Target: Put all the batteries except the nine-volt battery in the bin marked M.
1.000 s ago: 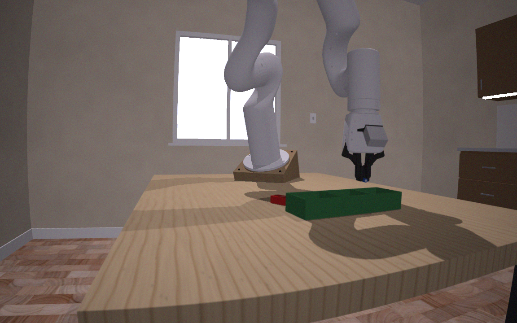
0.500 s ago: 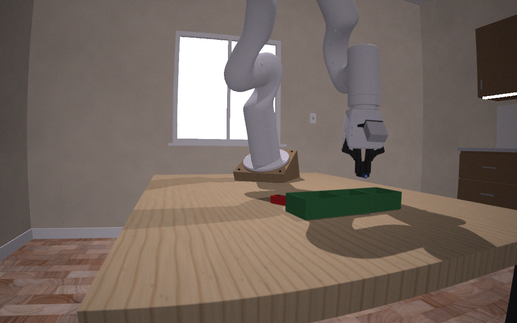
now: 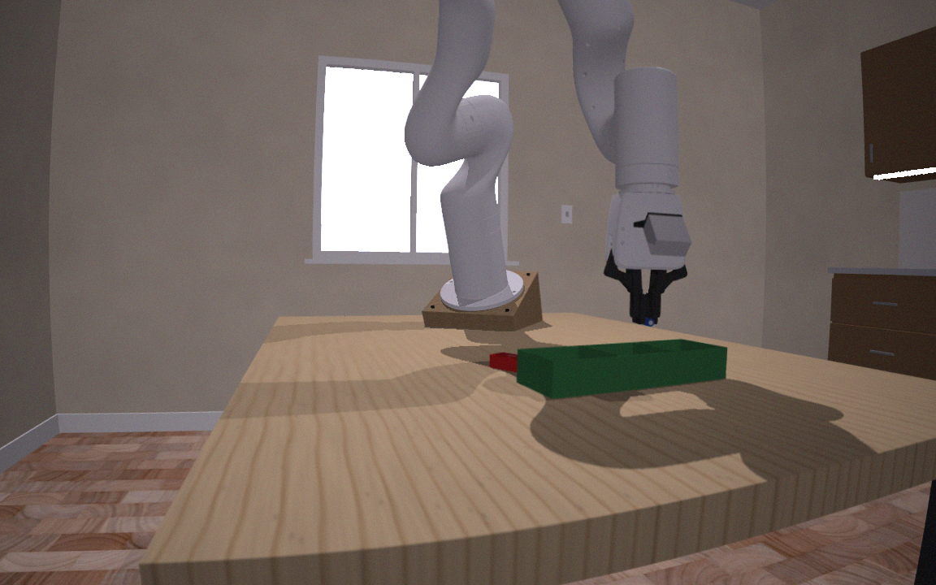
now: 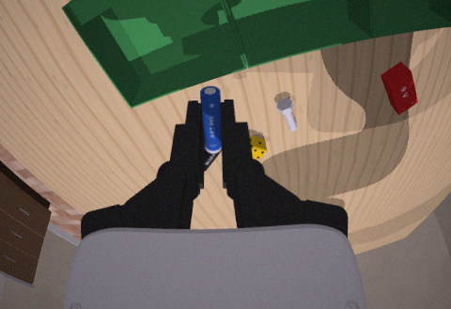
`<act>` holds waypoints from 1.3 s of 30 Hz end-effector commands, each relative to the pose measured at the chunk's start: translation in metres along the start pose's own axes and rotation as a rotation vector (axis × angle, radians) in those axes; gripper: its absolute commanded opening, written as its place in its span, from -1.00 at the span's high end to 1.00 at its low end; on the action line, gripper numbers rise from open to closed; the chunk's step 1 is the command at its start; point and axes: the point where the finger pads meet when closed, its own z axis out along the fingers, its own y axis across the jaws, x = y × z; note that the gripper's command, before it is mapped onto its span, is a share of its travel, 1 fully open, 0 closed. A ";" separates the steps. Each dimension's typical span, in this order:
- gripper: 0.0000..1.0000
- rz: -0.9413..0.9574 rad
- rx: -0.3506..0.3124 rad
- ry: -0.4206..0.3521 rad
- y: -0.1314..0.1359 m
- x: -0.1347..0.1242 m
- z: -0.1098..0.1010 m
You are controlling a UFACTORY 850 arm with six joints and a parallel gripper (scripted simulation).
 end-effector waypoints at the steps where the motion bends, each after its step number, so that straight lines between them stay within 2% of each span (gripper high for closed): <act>1: 1.00 0.143 0.000 -0.004 0.013 0.018 0.000; 7: 1.00 0.360 0.000 -0.003 0.035 0.046 0.000; 9: 1.00 0.360 0.000 -0.003 0.035 0.046 0.000; 10: 1.00 0.468 0.000 -0.004 0.038 0.051 0.000; 14: 1.00 0.574 0.000 -0.005 0.051 0.067 0.000; 34: 1.00 1.222 -0.002 -0.008 0.051 0.067 0.000; 39: 1.00 1.245 -0.002 -0.004 0.051 0.067 0.000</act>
